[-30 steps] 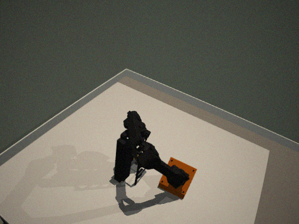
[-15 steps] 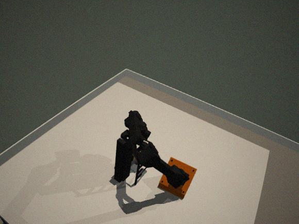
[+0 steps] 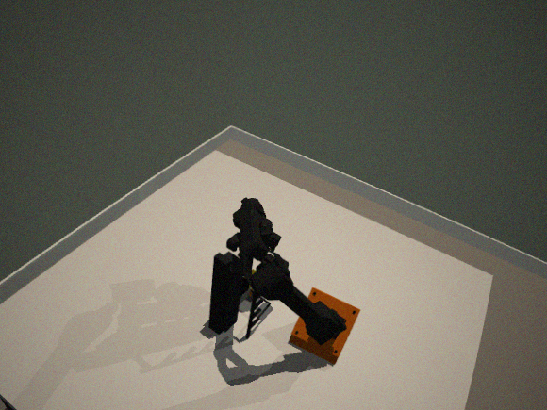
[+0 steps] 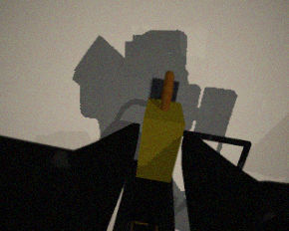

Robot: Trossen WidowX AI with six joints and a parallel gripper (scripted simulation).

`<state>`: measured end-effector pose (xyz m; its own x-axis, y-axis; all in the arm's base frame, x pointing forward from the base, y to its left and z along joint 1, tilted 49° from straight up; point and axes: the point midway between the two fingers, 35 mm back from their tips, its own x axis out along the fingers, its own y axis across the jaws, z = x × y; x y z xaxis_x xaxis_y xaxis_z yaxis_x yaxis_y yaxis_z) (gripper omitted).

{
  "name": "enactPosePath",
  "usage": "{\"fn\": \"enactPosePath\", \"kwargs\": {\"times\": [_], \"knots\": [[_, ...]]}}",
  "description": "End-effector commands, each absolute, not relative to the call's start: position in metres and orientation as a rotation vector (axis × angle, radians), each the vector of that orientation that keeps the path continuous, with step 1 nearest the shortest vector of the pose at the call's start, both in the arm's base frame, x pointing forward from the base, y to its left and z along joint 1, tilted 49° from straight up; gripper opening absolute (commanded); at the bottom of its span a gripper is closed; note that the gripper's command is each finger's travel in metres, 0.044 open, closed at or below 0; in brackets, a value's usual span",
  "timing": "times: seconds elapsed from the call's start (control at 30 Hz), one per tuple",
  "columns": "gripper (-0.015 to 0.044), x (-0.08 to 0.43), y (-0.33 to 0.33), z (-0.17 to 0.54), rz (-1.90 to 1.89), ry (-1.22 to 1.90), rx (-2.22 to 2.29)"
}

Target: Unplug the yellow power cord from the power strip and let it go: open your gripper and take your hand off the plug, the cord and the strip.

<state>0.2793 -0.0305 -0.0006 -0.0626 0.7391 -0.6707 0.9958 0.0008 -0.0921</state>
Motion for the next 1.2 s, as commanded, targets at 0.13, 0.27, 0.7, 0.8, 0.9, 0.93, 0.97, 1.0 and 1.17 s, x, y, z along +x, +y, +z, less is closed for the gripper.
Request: {"fn": "enactPosePath", "kwargs": {"times": [0.13, 0.27, 0.7, 0.8, 0.9, 0.93, 0.97, 1.0, 1.17], "knots": [[0.0341, 0.28, -0.029, 0.002, -0.784, 1.846, 1.79], [0.044, 0.28, -0.048, -0.012, -0.786, 1.843, 1.788], [0.044, 0.277, -0.078, -0.034, -0.786, 1.843, 1.788], [0.044, 0.277, -0.078, -0.034, -0.786, 1.843, 1.788], [0.044, 0.277, -0.078, -0.034, -0.786, 1.843, 1.788], [0.044, 0.277, -0.078, -0.034, -0.786, 1.843, 1.788], [0.044, 0.277, -0.078, -0.034, -0.786, 1.843, 1.788], [0.044, 0.277, -0.078, -0.034, -0.786, 1.843, 1.788], [0.044, 0.277, -0.078, -0.034, -0.786, 1.843, 1.788]]}}
